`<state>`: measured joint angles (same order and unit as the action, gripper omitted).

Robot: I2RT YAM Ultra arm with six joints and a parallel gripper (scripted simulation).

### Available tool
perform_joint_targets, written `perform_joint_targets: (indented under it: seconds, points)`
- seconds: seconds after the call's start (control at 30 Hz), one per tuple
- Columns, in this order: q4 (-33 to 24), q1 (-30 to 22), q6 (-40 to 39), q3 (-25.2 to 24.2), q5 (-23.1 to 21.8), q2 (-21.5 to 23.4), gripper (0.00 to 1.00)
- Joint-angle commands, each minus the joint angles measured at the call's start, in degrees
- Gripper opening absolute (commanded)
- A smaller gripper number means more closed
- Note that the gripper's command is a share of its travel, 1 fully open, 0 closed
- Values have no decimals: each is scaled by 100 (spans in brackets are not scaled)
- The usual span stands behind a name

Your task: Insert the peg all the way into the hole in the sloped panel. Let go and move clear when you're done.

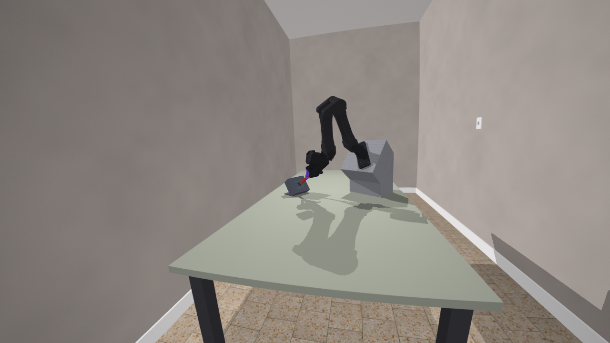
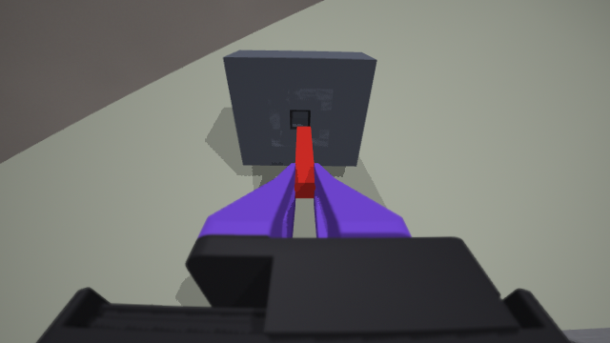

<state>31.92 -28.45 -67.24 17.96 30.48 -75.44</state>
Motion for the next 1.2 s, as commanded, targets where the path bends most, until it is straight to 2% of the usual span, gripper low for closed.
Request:
perform_joint_targets:
  seconds: [0.0, 0.53, 0.77, 1.17]
  points:
    - [-214, -13, -28, 179, 141, 96, 0]
    - [261, 217, 78, 257, -64, -414, 0]
    - [91, 164, 55, 297, -17, -289, 0]
    - [374, 277, 107, 326, -118, -581, 0]
